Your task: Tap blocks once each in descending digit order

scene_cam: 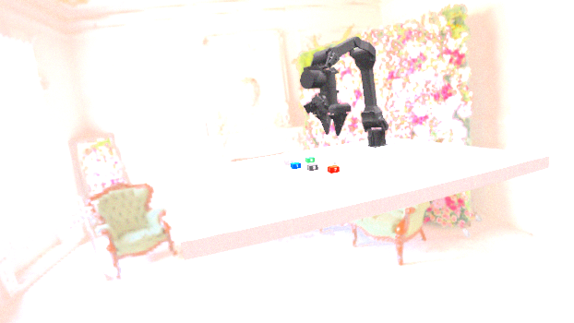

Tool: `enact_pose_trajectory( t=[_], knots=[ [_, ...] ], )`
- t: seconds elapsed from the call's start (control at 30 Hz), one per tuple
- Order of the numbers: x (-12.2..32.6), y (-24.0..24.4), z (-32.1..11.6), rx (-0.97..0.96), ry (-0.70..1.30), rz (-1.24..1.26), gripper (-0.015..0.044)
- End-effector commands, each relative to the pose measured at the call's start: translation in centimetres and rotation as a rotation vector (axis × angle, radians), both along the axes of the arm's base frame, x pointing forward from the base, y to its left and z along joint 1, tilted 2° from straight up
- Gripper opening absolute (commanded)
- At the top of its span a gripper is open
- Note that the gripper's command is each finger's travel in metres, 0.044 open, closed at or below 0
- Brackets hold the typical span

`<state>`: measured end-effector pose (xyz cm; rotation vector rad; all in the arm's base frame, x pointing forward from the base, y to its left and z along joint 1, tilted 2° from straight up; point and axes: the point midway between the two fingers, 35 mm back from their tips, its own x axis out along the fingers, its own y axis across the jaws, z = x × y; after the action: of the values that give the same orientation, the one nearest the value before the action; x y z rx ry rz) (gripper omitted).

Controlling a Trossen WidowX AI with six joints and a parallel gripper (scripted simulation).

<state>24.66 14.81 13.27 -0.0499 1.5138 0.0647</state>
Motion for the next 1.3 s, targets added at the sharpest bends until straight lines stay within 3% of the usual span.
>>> enact_pose_trajectory(
  t=[0.0,0.33,0.6,1.27],
  knots=[
    [0.0,0.1,-0.1,-0.005,0.005,-0.003,0.0400],
    [0.6,-0.5,-0.1,-0.003,0.004,-0.003,0.0400],
    [6.3,-9.0,0.2,-0.013,-0.002,-0.003,0.0400],
    [6.4,-9.2,0.3,-0.014,-0.002,-0.003,0.0400]
  ],
)
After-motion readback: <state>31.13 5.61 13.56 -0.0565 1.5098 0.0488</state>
